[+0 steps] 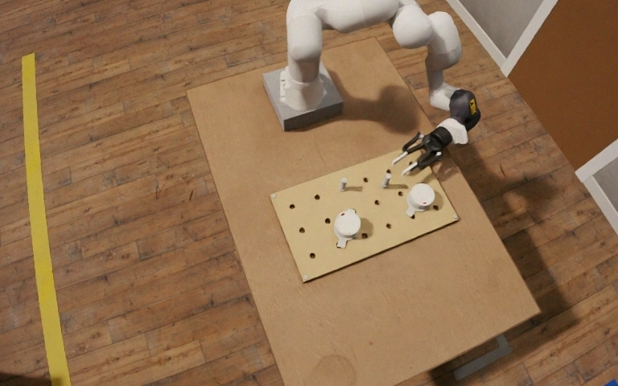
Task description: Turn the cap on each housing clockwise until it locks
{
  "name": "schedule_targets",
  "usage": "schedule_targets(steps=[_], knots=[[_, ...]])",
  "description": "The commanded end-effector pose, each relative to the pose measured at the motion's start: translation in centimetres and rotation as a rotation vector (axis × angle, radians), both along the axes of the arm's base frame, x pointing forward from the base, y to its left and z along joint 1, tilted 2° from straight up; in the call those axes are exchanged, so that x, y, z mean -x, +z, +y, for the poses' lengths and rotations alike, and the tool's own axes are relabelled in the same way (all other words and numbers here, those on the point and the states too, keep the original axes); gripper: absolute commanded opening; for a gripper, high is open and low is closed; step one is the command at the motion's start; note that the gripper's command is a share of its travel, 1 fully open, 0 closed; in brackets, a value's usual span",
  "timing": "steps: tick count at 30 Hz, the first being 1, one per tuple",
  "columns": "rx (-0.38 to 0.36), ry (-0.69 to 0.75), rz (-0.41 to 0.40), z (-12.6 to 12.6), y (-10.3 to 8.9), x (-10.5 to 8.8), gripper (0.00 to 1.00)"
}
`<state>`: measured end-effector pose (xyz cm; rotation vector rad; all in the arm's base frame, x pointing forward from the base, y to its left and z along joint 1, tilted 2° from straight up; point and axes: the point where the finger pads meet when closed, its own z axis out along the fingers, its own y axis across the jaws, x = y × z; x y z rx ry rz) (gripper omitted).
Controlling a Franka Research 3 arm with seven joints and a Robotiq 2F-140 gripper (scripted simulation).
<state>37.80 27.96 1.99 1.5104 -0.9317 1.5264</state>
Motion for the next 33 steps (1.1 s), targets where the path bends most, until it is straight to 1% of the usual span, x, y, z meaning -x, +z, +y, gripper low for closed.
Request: schedule_targets(steps=[1,3,18,20,33], knots=[[0.005,0.002,0.001,0.1,0.7,-0.1,0.36],[0.005,0.002,0.001,0.1,0.7,-0.1,0.36],[0.005,0.002,0.001,0.1,3.0,-0.1,0.36],[0.005,0.002,0.001,0.1,3.0,-0.1,0.36],[0.005,0.002,0.001,0.1,4.5,-0.2,0.36]])
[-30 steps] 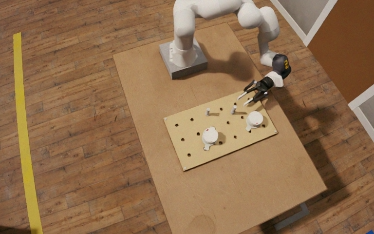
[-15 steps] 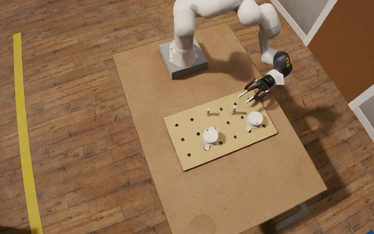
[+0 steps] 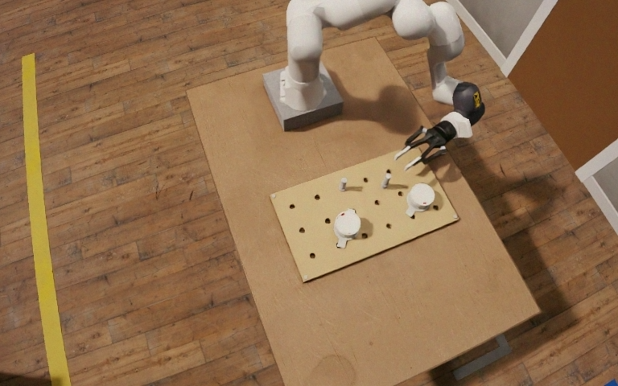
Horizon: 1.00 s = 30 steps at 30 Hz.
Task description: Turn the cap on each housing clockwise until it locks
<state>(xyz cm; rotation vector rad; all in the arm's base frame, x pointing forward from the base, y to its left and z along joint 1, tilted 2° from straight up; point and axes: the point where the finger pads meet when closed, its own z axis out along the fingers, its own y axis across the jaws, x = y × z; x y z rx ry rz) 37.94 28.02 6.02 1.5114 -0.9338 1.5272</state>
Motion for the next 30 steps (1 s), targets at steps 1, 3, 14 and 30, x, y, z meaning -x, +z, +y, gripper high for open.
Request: schedule_targets(steps=[1,3,14,30], knots=[[0.007,0.002,0.003,0.01,0.54,-0.03,0.36],[0.007,0.002,0.003,0.01,0.60,-0.03,0.36],[0.007,0.002,0.003,0.01,0.91,-0.04,0.36],[-0.102,-0.004,0.061,-0.13,0.80,-0.25,0.36]])
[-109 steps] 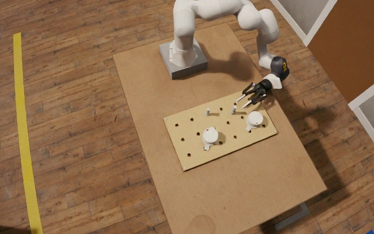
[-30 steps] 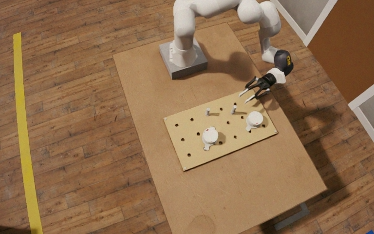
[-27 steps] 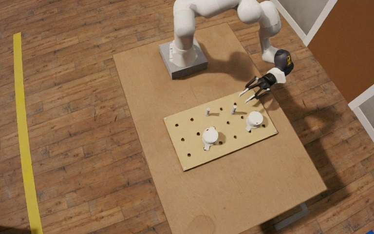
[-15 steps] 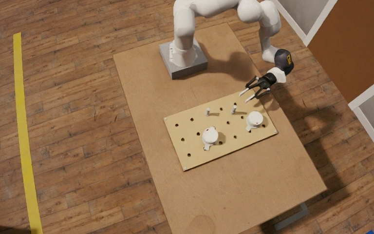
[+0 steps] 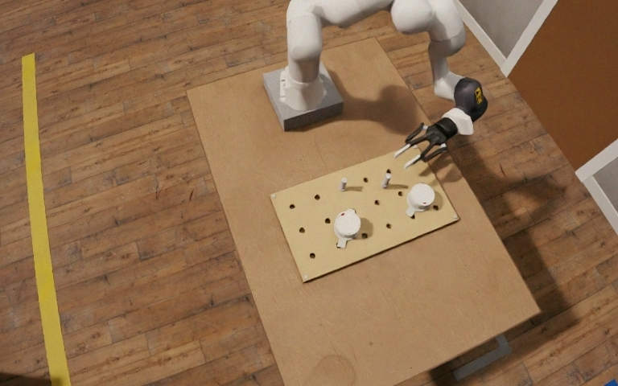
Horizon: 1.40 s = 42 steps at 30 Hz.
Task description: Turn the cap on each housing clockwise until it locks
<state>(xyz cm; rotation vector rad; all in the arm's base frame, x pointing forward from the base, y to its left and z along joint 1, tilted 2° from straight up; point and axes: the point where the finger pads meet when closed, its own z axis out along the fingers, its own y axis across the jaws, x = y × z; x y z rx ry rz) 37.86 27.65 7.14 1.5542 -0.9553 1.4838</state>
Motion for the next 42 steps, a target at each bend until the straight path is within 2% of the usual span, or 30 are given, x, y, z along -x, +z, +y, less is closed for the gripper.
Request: schedule_targets(steps=[1,6,8,12,18,23,25,35,42], knots=[[-0.086,0.002,0.041,0.23,-0.33,-0.34,0.36],[-0.195,0.000,0.089,0.30,-0.28,-0.23,0.36],[-0.195,0.000,0.089,0.30,-0.28,-0.23,0.36],[-0.239,0.000,0.106,0.37,-0.21,-0.13,0.36],[-0.250,-0.001,0.112,0.37,-0.22,-0.13,0.36],[-0.311,-0.006,0.146,0.26,-0.34,-0.21,0.36],[-0.311,-0.006,0.146,0.26,-0.34,-0.21,0.36],[-0.515,-0.011,0.238,0.34,-0.26,-0.14,0.36],[-0.536,-0.010,0.246,0.38,-0.20,-0.12,0.36]])
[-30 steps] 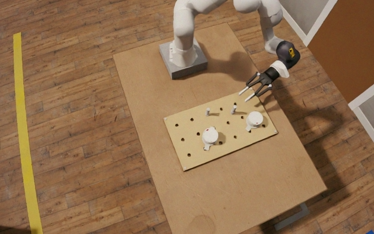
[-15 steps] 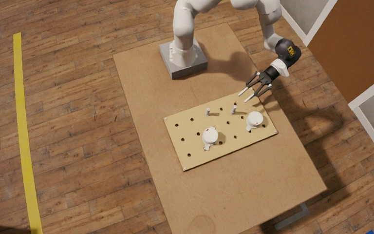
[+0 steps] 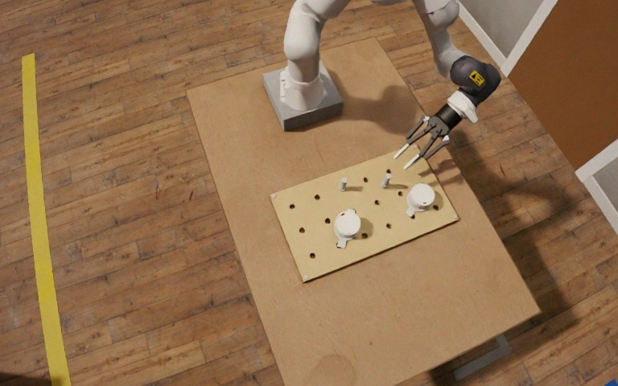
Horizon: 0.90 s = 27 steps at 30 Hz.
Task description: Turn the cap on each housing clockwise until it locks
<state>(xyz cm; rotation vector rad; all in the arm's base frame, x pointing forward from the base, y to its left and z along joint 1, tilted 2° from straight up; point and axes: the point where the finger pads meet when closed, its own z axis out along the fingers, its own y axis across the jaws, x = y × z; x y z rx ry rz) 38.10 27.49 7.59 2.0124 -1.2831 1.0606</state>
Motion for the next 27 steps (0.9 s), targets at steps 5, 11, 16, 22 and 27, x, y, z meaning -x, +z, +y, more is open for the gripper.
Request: schedule_targets(steps=[5,11,16,22,27], knots=[[-0.041,0.016,0.032,0.49,-0.72,0.13,0.36],[-0.152,0.010,0.095,0.37,-0.93,0.18,0.36],[-0.243,0.009,0.133,0.43,-0.85,0.18,0.36],[-0.307,0.010,0.153,0.53,-0.67,0.13,0.36],[-0.314,0.010,0.156,0.53,-0.66,0.13,0.36]])
